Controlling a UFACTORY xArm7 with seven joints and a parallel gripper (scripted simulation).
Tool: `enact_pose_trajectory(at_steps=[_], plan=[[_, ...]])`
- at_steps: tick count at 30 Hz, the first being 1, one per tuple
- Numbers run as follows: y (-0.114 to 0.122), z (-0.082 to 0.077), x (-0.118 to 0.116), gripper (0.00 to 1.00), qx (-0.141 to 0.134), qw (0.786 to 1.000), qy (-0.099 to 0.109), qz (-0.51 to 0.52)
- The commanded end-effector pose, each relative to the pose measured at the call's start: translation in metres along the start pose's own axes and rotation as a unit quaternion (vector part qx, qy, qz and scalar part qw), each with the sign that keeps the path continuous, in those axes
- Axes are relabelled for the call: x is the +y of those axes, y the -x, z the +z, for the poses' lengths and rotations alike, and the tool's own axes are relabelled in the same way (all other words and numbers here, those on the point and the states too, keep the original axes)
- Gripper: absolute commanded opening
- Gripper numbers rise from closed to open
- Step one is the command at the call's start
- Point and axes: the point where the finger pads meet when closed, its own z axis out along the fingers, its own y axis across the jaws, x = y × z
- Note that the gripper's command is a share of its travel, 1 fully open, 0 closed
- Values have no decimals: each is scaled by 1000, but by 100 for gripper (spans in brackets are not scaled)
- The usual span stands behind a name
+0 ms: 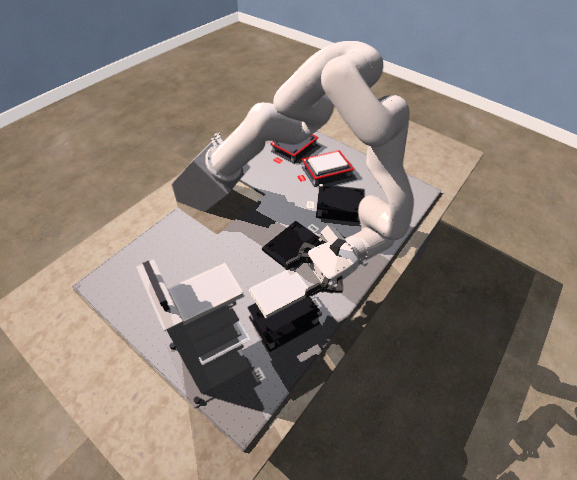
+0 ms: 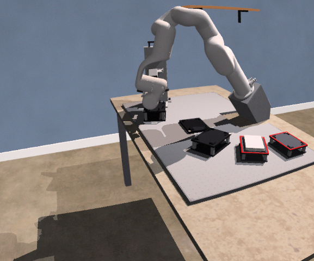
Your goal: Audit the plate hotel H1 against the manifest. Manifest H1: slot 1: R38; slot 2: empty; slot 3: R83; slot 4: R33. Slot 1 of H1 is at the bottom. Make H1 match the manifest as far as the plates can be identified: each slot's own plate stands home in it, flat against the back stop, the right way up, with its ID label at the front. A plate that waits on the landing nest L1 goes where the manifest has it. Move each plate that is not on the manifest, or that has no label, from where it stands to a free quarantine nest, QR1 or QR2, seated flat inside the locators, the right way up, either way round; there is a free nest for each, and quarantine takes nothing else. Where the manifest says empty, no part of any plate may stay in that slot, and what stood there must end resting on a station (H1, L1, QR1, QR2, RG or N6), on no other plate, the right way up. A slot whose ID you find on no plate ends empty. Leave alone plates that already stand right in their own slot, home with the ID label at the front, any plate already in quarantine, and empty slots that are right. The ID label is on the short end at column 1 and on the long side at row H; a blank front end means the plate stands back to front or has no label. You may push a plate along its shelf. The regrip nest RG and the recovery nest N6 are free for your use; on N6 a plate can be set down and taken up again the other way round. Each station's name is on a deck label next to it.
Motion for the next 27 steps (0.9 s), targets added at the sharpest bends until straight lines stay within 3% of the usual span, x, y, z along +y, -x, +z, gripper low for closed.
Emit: enact_pose_trajectory(at_steps=[1,7,27], plan=[[-1,-6,-1,0,0,1000,0,1],[-1,-16,-1,0,0,1000,0,1],[9,-16,-1,0,0,1000,0,1]])
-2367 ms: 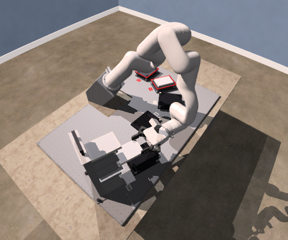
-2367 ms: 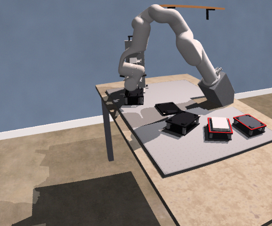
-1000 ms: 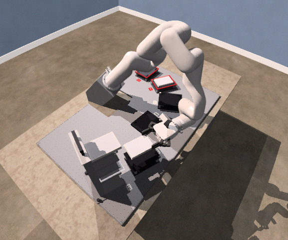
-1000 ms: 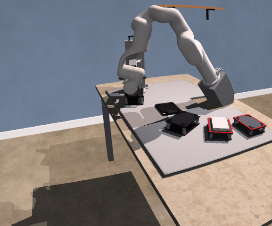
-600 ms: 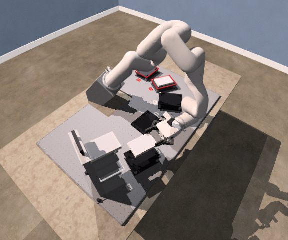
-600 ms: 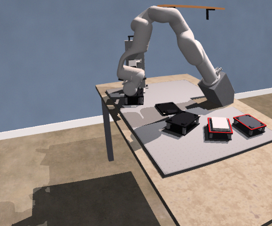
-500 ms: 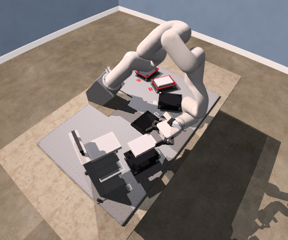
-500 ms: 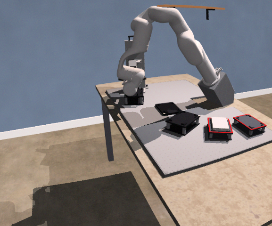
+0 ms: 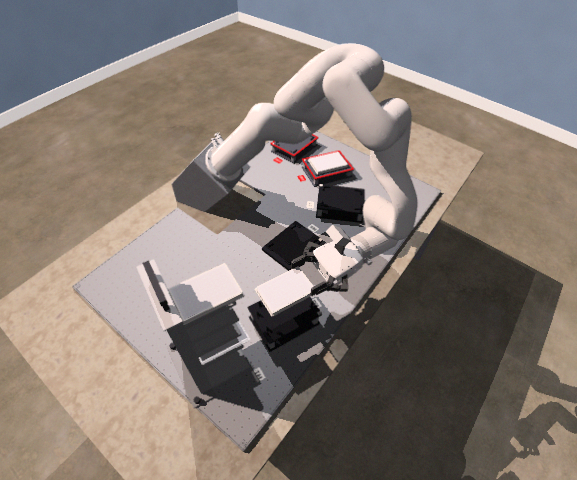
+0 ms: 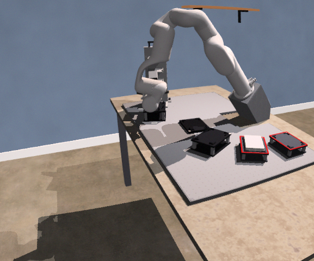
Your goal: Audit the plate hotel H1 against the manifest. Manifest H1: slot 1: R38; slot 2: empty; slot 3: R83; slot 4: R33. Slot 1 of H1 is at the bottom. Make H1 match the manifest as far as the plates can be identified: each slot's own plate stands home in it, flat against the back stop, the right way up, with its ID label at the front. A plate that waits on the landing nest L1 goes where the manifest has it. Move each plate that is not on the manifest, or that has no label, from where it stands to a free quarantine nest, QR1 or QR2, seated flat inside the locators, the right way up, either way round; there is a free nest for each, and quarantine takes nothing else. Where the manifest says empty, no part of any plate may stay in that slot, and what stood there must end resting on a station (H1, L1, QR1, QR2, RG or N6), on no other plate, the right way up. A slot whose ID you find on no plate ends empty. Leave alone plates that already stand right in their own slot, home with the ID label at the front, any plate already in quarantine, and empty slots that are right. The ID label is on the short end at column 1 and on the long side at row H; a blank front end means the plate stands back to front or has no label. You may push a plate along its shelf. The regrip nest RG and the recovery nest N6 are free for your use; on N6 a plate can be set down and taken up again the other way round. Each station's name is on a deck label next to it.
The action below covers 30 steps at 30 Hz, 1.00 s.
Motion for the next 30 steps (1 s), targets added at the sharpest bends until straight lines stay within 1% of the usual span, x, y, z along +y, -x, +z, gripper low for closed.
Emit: enact_pose_trajectory(at_steps=[1,30], plan=[[2,0,-1,0,0,1000,0,1],[47,0,-1,0,0,1000,0,1]])
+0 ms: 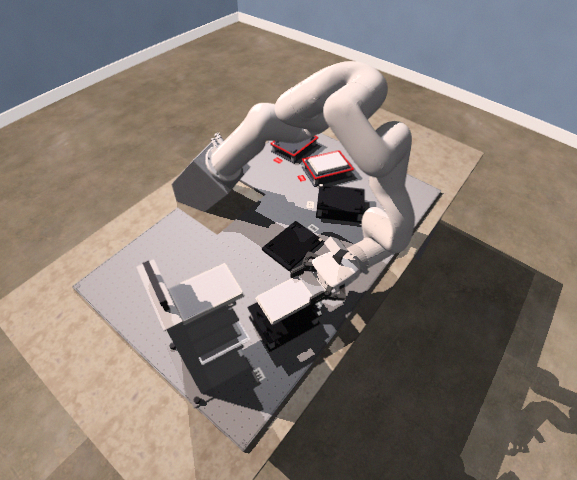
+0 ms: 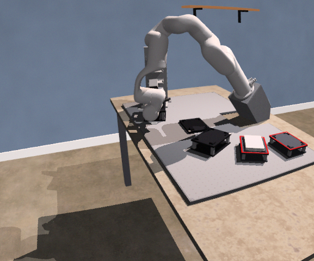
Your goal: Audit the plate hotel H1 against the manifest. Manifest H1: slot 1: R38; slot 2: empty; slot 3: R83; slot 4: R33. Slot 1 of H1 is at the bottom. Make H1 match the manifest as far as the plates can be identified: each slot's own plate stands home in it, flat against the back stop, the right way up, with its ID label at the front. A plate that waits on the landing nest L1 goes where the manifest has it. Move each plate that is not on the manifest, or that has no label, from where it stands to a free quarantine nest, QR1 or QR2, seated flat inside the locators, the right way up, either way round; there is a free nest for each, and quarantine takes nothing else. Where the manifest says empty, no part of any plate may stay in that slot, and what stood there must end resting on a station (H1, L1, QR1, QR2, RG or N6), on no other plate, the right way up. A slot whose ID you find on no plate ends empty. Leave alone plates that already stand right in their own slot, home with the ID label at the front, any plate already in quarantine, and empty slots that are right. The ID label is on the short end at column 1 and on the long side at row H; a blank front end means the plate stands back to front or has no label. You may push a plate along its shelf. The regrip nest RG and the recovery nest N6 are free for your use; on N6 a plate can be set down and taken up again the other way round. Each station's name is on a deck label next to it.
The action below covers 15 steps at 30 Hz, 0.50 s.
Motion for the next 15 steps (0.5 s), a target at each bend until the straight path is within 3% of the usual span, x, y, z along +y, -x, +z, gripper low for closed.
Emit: enact_pose_trajectory(at_steps=[1,15], plan=[[5,0,-1,0,1,1000,0,1],[25,0,-1,0,1,1000,0,1]])
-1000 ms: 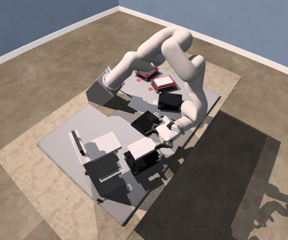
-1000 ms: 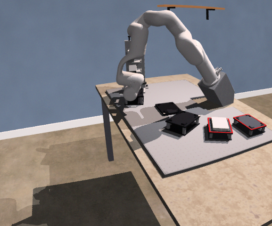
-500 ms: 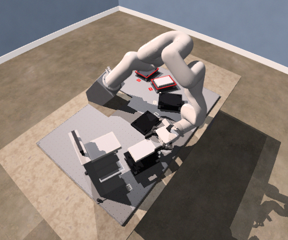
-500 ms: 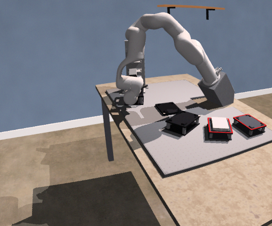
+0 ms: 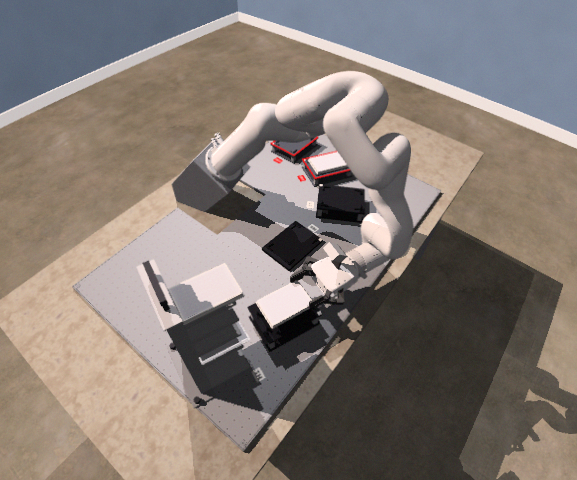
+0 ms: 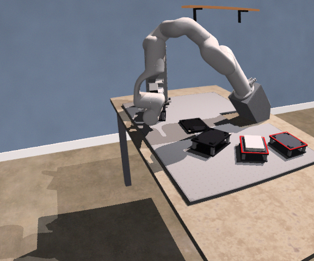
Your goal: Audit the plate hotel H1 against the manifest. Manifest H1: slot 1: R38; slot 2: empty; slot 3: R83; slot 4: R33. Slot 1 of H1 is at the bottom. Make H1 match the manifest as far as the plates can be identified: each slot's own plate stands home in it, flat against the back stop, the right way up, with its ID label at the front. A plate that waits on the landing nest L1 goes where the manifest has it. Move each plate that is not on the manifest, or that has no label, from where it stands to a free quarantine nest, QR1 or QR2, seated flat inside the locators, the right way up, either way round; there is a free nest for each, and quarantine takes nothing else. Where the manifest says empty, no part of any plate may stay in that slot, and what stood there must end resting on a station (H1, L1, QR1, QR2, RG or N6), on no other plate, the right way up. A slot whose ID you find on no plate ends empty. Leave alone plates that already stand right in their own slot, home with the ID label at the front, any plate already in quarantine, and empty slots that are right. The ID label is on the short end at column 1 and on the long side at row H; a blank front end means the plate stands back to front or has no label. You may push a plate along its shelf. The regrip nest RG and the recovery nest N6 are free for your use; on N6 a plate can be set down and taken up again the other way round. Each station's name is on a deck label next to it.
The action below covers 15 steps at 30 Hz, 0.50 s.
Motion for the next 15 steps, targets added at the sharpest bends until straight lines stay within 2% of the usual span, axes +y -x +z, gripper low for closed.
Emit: enact_pose_trajectory(at_steps=[1,15], plan=[[5,0,-1,0,0,1000,0,1],[11,0,-1,0,0,1000,0,1]])
